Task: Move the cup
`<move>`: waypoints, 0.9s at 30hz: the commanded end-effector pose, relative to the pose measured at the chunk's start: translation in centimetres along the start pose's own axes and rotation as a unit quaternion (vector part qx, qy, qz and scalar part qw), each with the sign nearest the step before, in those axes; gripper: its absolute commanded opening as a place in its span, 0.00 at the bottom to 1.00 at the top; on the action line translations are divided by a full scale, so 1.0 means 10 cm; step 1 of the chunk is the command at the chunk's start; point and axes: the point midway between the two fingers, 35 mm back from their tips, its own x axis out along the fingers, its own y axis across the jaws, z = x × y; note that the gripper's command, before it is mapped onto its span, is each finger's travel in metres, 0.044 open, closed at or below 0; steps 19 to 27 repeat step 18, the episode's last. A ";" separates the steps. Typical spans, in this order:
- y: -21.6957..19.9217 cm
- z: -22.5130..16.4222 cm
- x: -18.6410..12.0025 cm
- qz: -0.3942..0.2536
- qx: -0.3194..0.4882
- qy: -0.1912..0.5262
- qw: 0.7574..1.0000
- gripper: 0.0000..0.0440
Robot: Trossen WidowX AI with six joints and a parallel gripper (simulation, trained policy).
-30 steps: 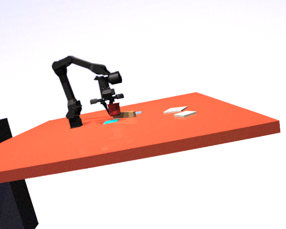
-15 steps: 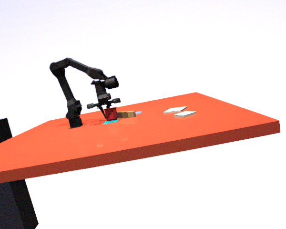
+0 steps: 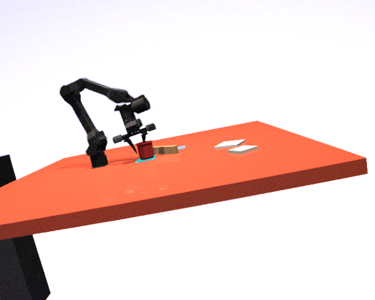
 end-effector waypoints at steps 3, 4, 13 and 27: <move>-0.01 0.00 -0.04 0.020 -0.001 -0.004 1.000 0.40; -0.01 0.01 -0.05 0.023 0.000 -0.005 1.000 0.41; -0.04 0.02 -0.13 0.052 0.005 -0.016 0.999 0.48; -0.05 0.04 -0.19 0.067 0.010 -0.022 0.997 0.57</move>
